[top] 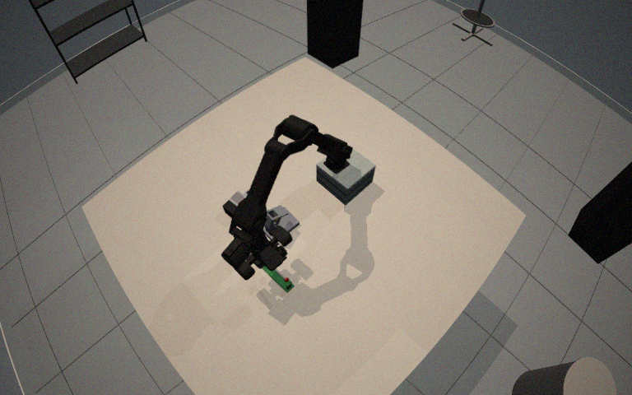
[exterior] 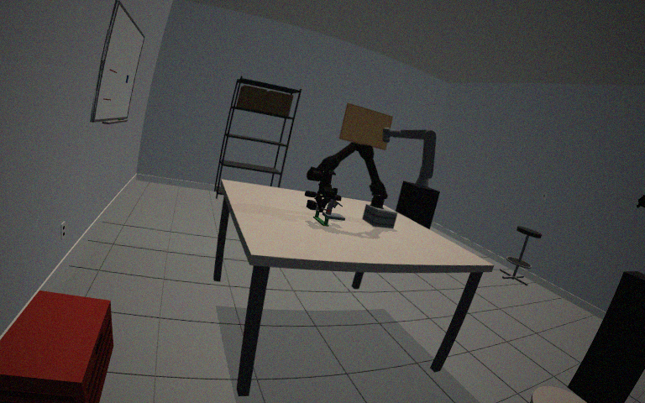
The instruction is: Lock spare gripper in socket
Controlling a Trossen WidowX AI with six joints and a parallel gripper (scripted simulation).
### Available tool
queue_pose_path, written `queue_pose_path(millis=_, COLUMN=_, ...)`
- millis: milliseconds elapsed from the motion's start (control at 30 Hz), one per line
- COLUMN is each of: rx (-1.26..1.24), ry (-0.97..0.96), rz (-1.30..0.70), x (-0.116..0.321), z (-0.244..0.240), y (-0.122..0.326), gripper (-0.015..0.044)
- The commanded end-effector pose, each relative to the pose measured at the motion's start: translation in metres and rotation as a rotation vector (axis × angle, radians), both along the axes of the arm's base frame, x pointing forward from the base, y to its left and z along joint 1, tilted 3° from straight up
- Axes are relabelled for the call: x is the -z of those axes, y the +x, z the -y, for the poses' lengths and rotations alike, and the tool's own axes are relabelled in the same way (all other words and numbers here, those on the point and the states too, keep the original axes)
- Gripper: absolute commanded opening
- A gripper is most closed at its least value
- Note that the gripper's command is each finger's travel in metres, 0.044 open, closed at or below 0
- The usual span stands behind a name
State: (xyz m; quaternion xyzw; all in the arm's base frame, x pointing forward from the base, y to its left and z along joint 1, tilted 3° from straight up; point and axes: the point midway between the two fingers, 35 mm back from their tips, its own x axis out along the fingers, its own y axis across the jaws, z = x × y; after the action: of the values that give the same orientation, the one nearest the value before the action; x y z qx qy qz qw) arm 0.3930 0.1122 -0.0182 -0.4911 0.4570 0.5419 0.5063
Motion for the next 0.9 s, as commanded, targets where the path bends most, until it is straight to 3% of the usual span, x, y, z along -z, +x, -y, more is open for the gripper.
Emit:
queue_pose_path(millis=0, rx=-0.005, ry=-0.001, rz=-0.002, x=0.009, z=0.001, y=-0.001, gripper=0.0000)
queue_pose_path(millis=867, rx=-0.004, ry=0.003, rz=0.012, x=0.028, z=0.002, y=-0.002, gripper=0.0000)
